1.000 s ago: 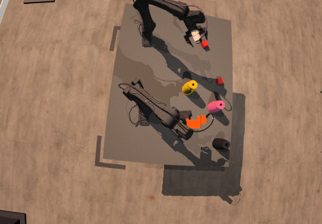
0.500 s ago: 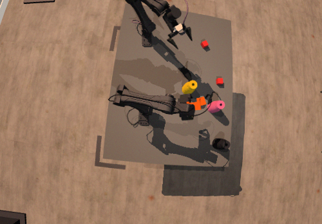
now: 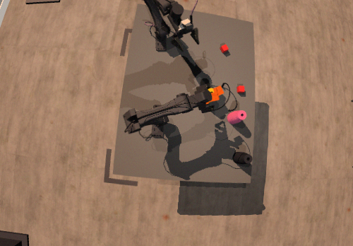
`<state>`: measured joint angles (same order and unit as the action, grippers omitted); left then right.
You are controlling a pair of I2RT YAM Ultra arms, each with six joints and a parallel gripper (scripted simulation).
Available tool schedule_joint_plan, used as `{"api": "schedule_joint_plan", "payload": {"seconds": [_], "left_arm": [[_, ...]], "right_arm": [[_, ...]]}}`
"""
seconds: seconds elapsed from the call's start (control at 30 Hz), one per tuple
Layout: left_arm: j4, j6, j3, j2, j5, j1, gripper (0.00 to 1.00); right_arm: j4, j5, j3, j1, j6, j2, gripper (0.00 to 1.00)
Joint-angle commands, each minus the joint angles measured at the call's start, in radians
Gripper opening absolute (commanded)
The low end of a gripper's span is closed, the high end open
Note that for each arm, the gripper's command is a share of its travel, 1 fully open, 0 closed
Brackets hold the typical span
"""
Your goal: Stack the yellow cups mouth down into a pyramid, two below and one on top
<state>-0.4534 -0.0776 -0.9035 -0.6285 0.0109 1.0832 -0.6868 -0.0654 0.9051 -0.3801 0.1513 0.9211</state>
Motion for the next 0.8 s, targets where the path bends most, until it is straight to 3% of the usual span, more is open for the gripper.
{"api": "schedule_joint_plan", "payload": {"seconds": [0.0, 0.27, 0.77], "left_arm": [[0.030, -0.034, 0.016, 0.030, -0.050, 0.030, 1.00], [0.031, -0.034, 0.015, 0.032, -0.062, 0.040, 1.00], [0.031, -0.034, 0.015, 0.031, -0.062, 0.041, 1.00]], "right_arm": [[0.112, 0.083, -0.035, -0.075, 0.083, 0.031, 1.00], [0.166, 0.117, -0.067, -0.156, 0.105, 0.072, 1.00], [0.150, 0.109, -0.068, -0.160, 0.096, 0.075, 1.00]]}}
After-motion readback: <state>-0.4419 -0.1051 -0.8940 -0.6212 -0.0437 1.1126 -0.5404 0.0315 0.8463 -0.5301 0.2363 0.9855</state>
